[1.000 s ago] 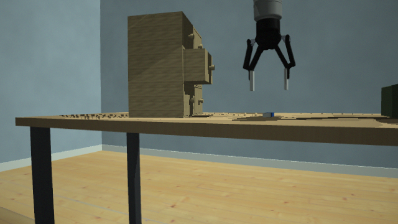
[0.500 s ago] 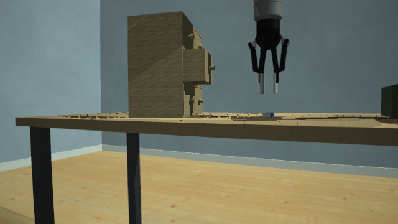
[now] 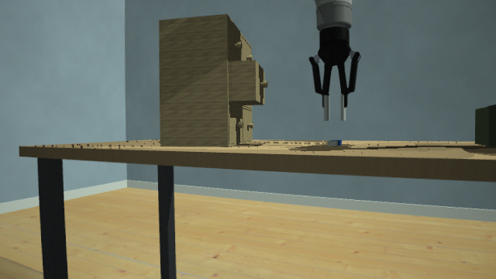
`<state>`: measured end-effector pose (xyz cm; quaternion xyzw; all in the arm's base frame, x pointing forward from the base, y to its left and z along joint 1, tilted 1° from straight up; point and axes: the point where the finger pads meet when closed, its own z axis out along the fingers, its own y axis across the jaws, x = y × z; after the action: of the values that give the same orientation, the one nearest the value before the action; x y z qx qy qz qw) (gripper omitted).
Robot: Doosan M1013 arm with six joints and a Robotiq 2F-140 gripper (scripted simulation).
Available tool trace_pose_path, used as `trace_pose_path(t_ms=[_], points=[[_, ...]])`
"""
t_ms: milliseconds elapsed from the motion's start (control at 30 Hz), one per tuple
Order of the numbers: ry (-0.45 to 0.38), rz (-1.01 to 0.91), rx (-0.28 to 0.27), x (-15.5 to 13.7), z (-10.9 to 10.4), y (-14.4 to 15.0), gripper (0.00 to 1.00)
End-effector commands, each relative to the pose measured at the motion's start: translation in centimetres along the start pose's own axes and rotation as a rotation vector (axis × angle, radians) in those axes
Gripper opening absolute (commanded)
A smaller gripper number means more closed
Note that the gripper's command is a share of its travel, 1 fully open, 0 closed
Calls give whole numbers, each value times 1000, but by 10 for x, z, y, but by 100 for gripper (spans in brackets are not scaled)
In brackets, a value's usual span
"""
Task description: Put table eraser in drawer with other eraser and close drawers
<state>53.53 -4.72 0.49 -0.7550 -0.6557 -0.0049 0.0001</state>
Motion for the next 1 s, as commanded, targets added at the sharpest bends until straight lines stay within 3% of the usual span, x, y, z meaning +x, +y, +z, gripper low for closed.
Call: trace_pose_path(t_ms=[0,500,967], points=[[0,0,0,0,9,0,23],[0,0,0,0,39,1,23],[0,0,0,0,43,1,23]])
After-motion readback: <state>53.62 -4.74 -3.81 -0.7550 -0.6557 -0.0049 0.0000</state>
